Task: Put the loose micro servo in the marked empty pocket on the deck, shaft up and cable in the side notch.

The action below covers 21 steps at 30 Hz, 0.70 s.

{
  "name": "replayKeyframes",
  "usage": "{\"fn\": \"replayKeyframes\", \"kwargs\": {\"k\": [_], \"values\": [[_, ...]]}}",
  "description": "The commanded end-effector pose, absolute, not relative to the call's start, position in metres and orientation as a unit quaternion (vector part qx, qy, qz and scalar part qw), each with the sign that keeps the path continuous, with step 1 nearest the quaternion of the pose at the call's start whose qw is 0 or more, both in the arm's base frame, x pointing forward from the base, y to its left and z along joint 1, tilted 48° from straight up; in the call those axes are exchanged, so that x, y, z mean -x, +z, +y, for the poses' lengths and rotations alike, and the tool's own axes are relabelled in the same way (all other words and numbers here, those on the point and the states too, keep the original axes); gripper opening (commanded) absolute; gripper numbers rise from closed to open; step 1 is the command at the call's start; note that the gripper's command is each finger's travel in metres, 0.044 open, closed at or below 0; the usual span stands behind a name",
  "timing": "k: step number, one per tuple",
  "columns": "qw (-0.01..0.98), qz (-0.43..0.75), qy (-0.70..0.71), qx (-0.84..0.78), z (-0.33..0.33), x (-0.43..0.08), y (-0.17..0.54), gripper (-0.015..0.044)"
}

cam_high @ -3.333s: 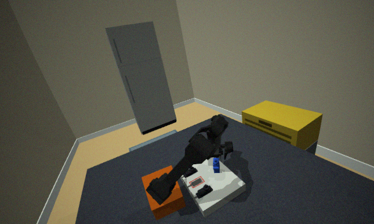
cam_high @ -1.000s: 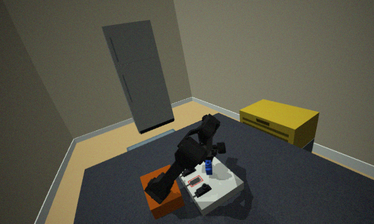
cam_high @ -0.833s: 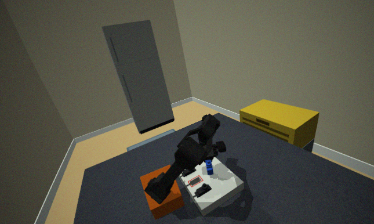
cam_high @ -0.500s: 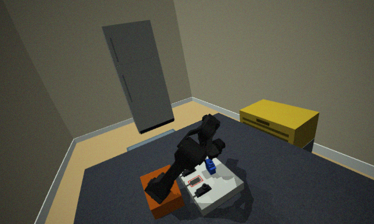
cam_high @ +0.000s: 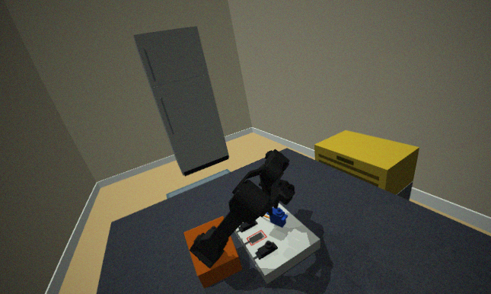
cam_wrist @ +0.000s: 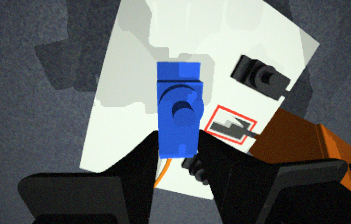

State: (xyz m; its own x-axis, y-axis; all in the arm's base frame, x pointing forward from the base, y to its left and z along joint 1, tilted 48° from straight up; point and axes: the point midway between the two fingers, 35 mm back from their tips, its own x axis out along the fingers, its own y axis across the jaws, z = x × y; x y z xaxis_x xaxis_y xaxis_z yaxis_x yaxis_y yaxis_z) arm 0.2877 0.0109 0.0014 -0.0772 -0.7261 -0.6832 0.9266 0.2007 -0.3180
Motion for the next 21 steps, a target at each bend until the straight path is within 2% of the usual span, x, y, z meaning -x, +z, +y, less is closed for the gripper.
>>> {"fn": "replayKeyframes", "kwargs": {"k": [1, 21], "values": [[0.676, 0.435, -0.589, -0.078, 0.0106, -0.288, 0.0029, 0.0], [0.663, 0.609, -0.408, 0.154, 0.0106, -0.2881, 0.003, 0.0]]}}
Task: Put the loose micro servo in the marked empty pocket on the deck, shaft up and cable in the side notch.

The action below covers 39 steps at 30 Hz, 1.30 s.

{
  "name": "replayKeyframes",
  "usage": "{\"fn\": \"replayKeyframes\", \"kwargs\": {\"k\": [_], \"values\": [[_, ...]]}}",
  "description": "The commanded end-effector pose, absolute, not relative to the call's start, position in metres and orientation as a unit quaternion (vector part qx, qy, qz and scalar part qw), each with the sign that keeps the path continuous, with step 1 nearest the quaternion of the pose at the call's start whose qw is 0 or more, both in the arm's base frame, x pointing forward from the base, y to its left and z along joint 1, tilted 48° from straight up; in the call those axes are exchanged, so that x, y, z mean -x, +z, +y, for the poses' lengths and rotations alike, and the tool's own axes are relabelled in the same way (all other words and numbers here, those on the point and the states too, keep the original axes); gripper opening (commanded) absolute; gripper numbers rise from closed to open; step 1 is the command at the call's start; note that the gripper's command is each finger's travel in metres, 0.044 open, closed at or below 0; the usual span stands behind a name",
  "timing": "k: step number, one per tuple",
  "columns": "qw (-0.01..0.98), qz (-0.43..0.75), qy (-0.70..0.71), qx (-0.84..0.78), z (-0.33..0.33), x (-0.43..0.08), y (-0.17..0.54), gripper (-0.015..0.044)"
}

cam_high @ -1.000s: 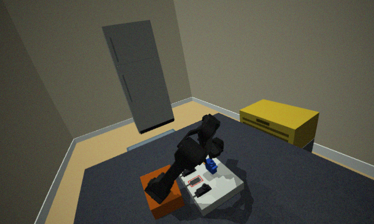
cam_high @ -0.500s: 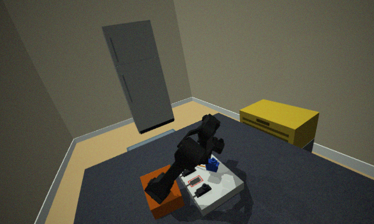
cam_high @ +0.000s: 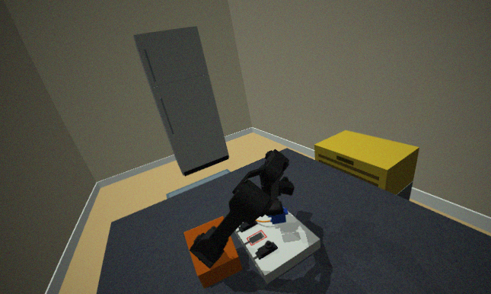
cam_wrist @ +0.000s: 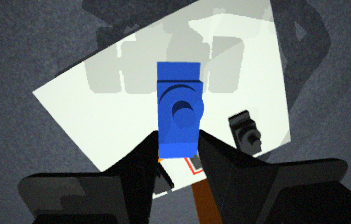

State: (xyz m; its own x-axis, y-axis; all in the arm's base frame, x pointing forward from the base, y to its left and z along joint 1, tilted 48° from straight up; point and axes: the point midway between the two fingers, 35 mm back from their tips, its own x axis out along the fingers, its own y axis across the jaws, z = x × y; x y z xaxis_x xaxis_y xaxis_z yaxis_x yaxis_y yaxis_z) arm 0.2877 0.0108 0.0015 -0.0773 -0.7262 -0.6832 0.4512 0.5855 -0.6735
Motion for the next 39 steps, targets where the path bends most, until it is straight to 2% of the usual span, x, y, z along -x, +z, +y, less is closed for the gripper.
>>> {"fn": "replayKeyframes", "kwargs": {"k": [1, 10, 19, 39], "values": [[0.66, 0.616, -0.397, 0.166, 0.011, -0.288, 0.003, 0.0], [0.63, 0.666, -0.305, 0.258, 0.011, -0.288, 0.003, 0.0], [0.629, 0.667, -0.303, 0.26, 0.011, -0.284, 0.003, 0.0], [0.627, 0.669, -0.302, 0.261, 0.017, -0.199, 0.006, 0.0]]}}
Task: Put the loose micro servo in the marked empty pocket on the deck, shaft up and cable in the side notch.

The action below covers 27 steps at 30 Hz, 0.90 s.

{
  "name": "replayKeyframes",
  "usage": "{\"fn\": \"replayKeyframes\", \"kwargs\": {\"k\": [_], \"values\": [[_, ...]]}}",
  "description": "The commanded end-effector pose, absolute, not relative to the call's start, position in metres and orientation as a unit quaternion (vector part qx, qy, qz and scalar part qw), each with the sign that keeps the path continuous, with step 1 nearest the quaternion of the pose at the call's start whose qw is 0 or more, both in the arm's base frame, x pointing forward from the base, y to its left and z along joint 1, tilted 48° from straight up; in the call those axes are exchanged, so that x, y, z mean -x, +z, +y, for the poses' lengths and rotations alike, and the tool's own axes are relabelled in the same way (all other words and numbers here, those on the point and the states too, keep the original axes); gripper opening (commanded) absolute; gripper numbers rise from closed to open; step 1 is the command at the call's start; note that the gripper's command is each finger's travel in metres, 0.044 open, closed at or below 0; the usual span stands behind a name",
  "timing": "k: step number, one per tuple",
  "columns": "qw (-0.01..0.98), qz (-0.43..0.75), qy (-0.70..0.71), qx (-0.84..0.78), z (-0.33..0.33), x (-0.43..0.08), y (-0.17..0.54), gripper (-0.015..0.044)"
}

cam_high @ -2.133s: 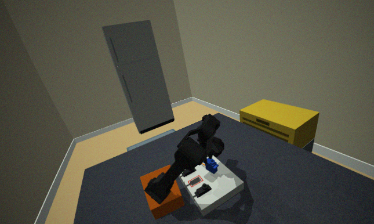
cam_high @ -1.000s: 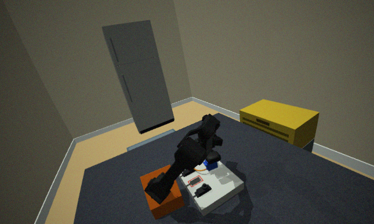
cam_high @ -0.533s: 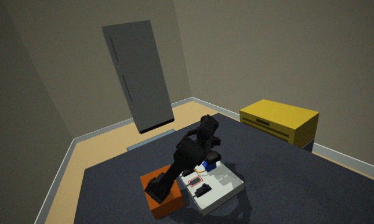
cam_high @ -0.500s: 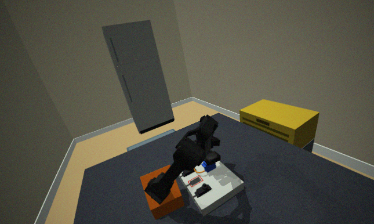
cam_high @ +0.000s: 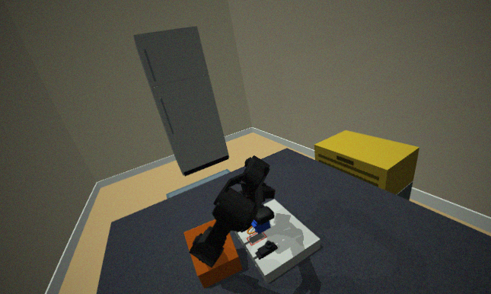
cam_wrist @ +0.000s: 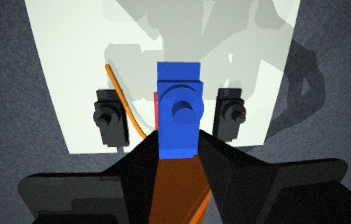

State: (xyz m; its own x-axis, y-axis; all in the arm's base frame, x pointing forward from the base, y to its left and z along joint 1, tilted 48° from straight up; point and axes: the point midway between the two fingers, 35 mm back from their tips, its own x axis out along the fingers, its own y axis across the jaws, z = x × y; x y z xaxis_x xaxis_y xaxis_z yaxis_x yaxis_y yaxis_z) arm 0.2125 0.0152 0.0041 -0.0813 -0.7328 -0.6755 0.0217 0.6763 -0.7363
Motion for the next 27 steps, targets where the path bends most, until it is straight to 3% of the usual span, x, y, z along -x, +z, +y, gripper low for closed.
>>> {"fn": "replayKeyframes", "kwargs": {"k": [1, 27], "values": [[0.627, 0.669, -0.302, 0.261, 0.017, -0.194, 0.006, 0.0], [0.625, 0.672, -0.296, 0.267, 0.004, -0.177, -0.007, 0.0]]}}
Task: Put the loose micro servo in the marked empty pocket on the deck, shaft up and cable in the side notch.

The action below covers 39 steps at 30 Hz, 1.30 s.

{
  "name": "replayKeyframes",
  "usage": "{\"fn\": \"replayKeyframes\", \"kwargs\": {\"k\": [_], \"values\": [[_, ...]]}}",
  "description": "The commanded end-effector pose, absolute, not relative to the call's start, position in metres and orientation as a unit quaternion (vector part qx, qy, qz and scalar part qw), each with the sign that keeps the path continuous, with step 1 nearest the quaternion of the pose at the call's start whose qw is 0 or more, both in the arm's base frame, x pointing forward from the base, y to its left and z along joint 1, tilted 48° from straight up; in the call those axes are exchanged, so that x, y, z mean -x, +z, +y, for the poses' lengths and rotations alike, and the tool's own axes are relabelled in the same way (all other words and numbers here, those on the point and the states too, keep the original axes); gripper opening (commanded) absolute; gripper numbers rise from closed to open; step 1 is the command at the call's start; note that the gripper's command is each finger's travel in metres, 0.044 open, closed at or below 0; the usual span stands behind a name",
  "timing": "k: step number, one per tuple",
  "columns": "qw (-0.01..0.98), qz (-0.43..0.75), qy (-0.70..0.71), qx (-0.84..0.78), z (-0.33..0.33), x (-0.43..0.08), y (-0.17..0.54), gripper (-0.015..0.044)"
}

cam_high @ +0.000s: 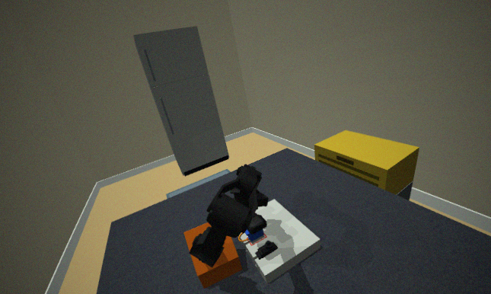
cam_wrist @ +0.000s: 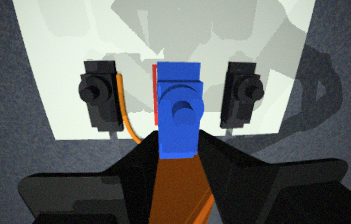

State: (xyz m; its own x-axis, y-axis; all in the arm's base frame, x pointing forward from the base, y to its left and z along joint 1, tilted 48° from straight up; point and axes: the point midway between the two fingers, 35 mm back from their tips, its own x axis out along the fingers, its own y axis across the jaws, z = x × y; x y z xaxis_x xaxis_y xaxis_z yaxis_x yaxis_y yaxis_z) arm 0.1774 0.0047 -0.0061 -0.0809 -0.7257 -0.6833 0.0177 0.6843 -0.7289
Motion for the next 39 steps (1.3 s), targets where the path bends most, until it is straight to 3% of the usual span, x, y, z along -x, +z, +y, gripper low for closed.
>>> {"fn": "replayKeyframes", "kwargs": {"k": [1, 39], "values": [[0.625, 0.672, -0.296, 0.267, 0.004, -0.177, -0.007, 0.0], [0.624, 0.672, -0.296, 0.267, -0.009, -0.176, -0.019, 0.0]]}}
